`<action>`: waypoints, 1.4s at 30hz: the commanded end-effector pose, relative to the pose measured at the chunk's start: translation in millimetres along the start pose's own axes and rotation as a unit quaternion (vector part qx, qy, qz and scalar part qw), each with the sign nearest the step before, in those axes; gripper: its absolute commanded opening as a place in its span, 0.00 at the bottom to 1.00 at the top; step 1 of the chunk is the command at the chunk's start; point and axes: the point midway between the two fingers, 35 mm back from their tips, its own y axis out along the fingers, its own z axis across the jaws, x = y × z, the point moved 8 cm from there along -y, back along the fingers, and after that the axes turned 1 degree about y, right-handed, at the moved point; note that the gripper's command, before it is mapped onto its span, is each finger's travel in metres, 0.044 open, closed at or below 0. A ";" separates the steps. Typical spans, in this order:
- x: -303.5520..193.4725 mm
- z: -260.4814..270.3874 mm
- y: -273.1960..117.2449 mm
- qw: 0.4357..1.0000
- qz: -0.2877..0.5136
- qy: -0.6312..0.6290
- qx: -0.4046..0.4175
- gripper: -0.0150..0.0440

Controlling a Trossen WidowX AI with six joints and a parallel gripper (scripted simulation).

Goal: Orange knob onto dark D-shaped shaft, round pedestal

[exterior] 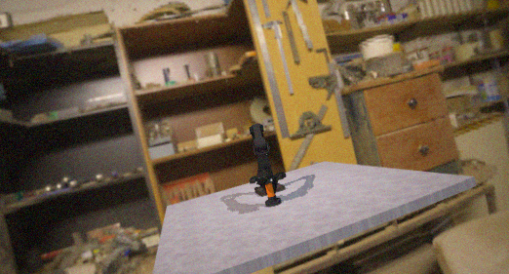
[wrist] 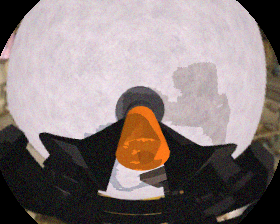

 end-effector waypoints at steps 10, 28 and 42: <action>0.0 0.0 0.4 1.000 0.000 0.003 0.000 0.34; 0.0 0.0 0.4 1.000 0.000 0.003 0.000 1.00; 0.7 0.4 -91.6 1.000 0.000 0.005 0.000 1.00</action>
